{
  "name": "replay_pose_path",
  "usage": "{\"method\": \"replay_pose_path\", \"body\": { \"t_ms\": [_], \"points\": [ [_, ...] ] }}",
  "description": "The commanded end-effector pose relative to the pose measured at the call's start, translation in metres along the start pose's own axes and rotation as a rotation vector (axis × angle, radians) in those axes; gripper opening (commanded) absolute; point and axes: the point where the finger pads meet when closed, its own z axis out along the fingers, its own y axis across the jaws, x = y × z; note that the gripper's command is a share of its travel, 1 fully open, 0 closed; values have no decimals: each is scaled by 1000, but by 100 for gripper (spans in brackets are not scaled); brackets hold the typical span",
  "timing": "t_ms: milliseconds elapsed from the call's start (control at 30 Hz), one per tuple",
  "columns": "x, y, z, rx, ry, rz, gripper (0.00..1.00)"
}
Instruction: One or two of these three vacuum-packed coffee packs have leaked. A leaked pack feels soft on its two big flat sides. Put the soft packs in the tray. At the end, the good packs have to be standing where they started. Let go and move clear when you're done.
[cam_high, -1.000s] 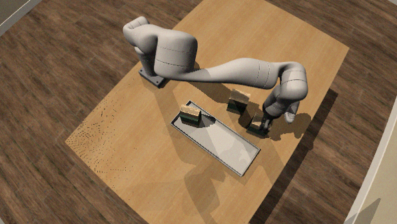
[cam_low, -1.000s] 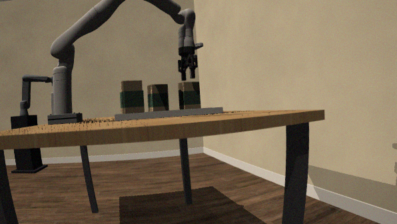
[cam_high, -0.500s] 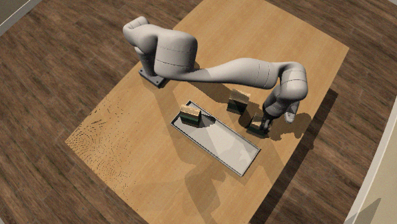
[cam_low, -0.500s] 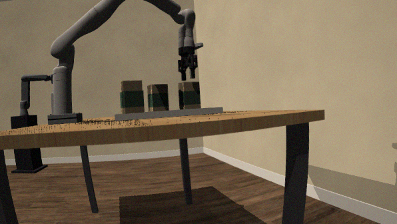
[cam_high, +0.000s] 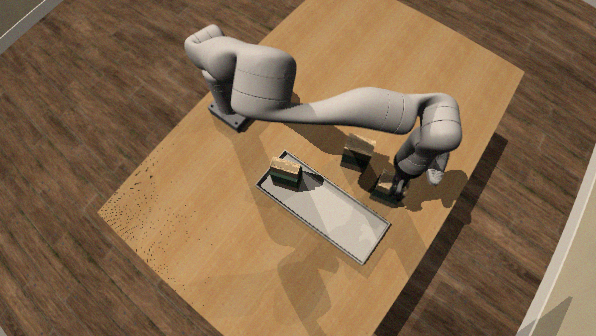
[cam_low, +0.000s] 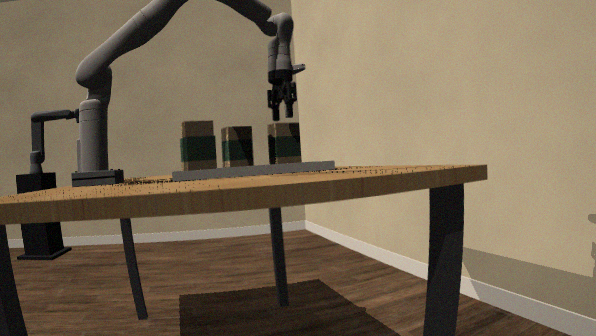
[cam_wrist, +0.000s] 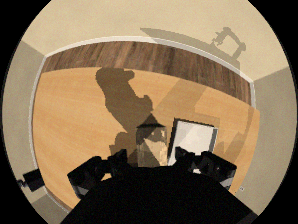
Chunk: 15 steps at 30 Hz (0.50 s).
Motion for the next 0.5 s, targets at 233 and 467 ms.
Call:
{"method": "replay_pose_path", "body": {
  "t_ms": [233, 467],
  "points": [
    [1, 6, 15, -13, 2, 6, 85],
    [1, 6, 28, -13, 2, 6, 85]
  ]
}}
